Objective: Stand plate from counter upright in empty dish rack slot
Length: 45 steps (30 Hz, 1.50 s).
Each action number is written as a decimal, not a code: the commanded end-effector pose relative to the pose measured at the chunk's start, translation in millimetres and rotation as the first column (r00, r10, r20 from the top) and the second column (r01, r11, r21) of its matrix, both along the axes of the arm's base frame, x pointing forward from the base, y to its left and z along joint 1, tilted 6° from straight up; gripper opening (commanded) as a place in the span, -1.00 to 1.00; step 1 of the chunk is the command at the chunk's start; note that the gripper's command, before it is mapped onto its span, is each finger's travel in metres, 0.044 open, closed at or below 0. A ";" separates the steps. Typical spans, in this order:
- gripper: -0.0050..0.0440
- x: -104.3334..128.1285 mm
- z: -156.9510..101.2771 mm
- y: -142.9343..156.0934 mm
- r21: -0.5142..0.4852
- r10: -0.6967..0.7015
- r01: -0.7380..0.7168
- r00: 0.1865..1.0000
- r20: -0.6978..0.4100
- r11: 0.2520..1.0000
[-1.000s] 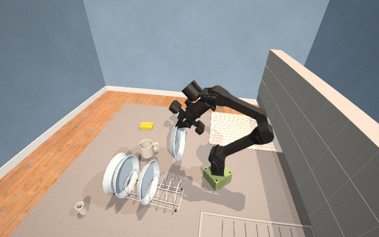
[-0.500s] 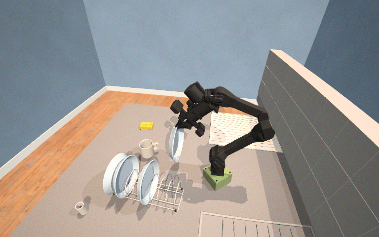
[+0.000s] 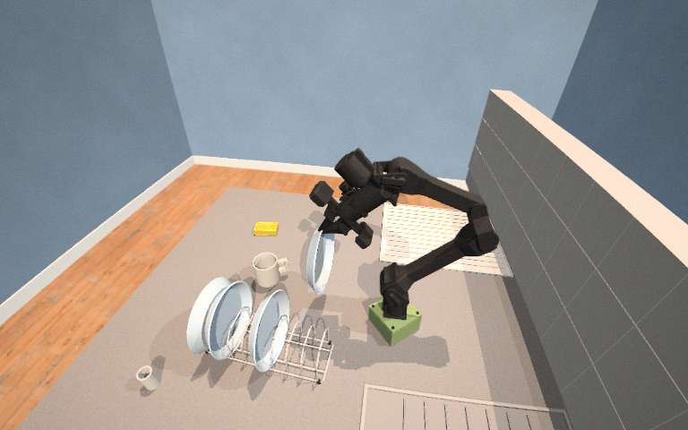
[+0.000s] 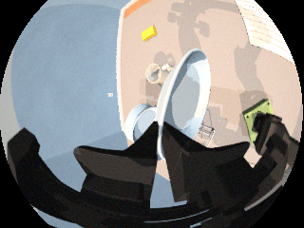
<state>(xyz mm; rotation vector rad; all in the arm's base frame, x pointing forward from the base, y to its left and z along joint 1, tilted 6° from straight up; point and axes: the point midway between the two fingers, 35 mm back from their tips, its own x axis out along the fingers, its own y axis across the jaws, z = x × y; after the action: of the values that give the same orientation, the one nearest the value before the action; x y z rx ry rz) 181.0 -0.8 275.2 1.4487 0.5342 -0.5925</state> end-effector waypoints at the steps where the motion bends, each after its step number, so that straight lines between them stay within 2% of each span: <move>1: -0.80 0.8 1.3 0.7 0.002 0.005 -0.005 1.000 0.007 1.000; 22: -0.80 1.3 -7.4 2.0 -0.006 0.002 -0.002 0.999 0.039 1.000; 45: -0.80 20.1 -10.1 46.5 0.034 -0.021 0.023 0.997 -0.070 0.999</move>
<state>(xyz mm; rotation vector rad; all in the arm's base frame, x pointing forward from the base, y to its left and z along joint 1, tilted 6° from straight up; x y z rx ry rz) 198.5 40.7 257.4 1.4604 0.6038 -0.6638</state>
